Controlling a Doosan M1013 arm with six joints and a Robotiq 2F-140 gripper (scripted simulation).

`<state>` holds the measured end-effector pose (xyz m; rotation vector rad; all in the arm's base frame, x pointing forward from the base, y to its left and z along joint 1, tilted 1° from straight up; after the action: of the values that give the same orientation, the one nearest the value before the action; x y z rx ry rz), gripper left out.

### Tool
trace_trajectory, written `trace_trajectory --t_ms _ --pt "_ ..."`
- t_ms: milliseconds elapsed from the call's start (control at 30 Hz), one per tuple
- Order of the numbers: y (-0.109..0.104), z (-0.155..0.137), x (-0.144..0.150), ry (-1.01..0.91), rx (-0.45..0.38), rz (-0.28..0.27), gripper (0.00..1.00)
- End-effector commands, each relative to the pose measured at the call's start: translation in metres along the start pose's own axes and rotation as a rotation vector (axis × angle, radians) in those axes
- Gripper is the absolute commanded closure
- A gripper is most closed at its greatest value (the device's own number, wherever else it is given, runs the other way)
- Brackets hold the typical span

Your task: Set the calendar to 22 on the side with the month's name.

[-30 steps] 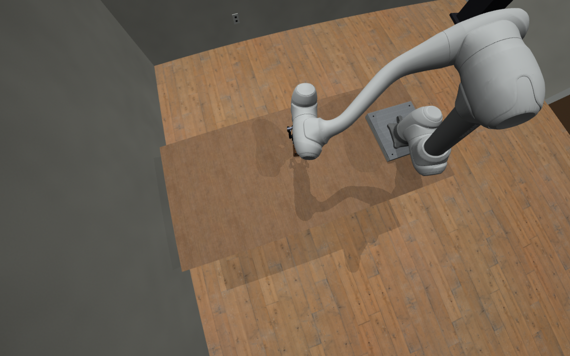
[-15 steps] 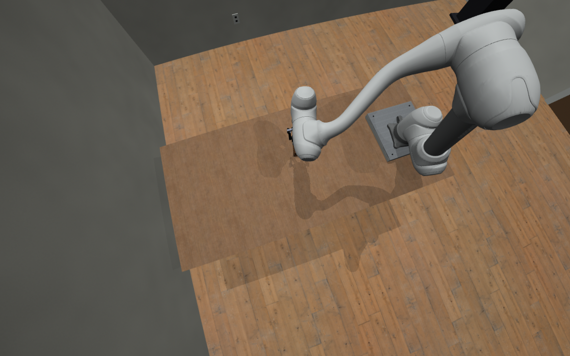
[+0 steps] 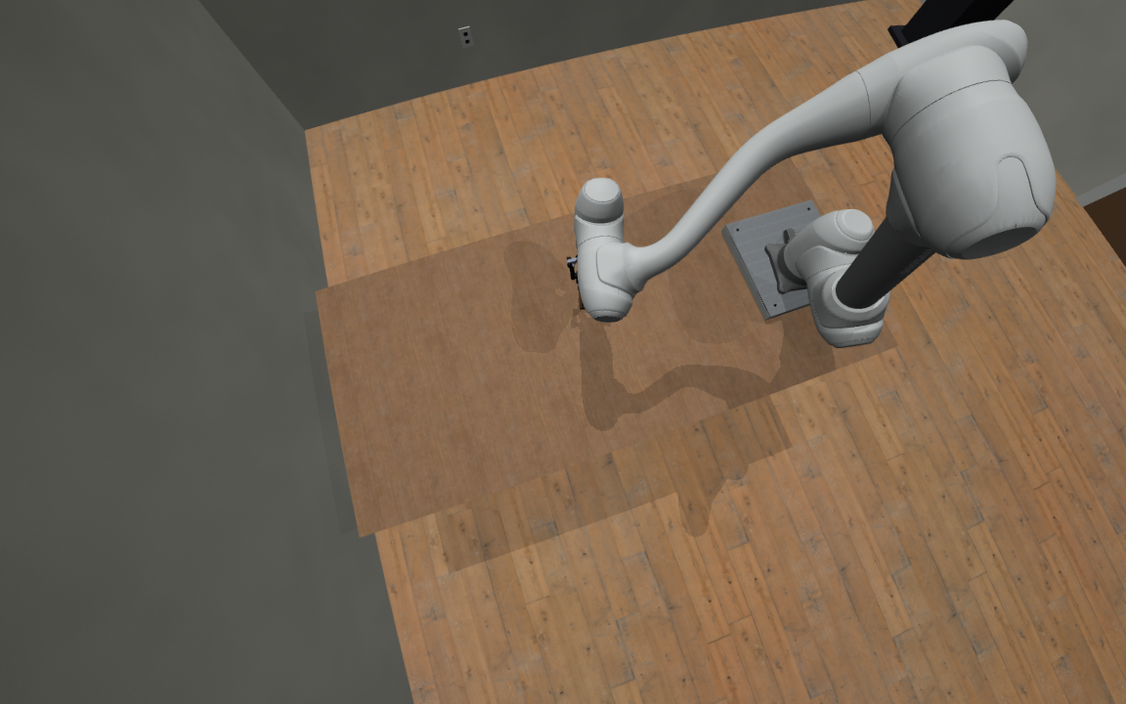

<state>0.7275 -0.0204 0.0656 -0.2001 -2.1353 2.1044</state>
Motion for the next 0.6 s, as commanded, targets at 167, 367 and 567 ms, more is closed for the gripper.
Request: trace_trajectory --t_ms 167,367,567 --pt "0.0076 -0.0001 0.0000 0.000 0.000 0.000 0.64" --pt "0.0109 -0.0001 0.0000 0.000 0.000 0.000 0.64" --pt "0.0118 -0.0002 0.0000 0.000 0.000 0.000 0.64"
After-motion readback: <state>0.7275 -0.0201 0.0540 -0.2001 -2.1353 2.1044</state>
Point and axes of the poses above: the point where the finger pads meet when closed, its own y axis out along the fingers, its own x axis across the jaws, z = x × y, the point moved 1 cm from there along -y, back along the fingers, and after that the axes turned 5 degrees about y, right-handed, at the moved point
